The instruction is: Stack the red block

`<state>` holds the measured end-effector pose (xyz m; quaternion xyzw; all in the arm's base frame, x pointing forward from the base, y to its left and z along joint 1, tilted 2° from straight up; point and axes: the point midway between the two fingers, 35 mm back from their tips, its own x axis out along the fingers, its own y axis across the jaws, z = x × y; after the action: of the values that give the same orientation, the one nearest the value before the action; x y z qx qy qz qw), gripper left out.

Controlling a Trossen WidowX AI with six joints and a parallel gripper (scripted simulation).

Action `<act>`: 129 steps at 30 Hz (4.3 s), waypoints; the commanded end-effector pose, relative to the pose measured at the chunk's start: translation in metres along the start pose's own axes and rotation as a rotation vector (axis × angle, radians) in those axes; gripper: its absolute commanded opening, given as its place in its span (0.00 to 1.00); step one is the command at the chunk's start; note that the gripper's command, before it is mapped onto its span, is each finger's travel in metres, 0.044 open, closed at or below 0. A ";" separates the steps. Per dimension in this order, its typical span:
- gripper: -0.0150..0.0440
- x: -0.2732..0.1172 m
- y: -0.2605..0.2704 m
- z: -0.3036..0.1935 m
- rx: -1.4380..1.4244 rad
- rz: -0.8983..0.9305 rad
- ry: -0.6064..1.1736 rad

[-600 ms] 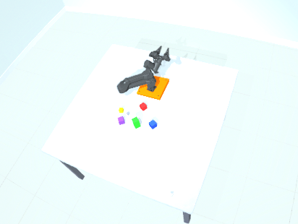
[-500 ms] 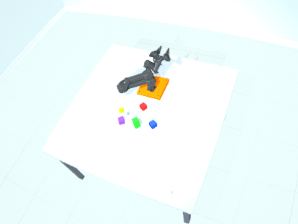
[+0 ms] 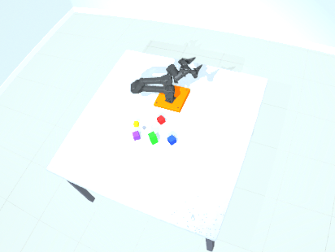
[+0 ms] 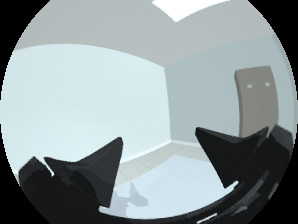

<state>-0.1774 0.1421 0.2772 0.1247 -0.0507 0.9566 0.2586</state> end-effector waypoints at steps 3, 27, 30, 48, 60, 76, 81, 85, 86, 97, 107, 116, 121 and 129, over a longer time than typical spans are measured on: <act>1.00 -0.001 -0.046 -0.017 0.073 -0.198 0.130; 1.00 -0.103 -0.191 -0.056 0.415 -1.014 0.449; 1.00 -0.124 -0.201 -0.059 0.473 -1.119 0.471; 1.00 -0.256 -0.214 -0.065 0.882 -1.730 0.515; 1.00 -0.332 -0.178 -0.060 1.219 -2.095 0.454; 1.00 -0.391 -0.101 -0.047 1.759 -2.461 0.253; 1.00 -0.392 -0.098 -0.046 1.783 -2.472 0.242; 1.00 -0.392 -0.098 -0.047 1.783 -2.472 0.242; 1.00 -0.393 -0.098 -0.049 1.782 -2.472 0.242; 1.00 -0.408 -0.096 -0.100 1.783 -2.472 0.242; 1.00 -0.410 -0.096 -0.107 1.783 -2.472 0.242; 1.00 -0.416 -0.096 -0.120 1.783 -2.472 0.242; 1.00 -0.418 -0.096 -0.128 1.783 -2.472 0.242; 1.00 -0.422 -0.095 -0.140 1.783 -2.472 0.243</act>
<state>0.1947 0.0442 0.0410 0.1262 0.6726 -0.1284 0.7177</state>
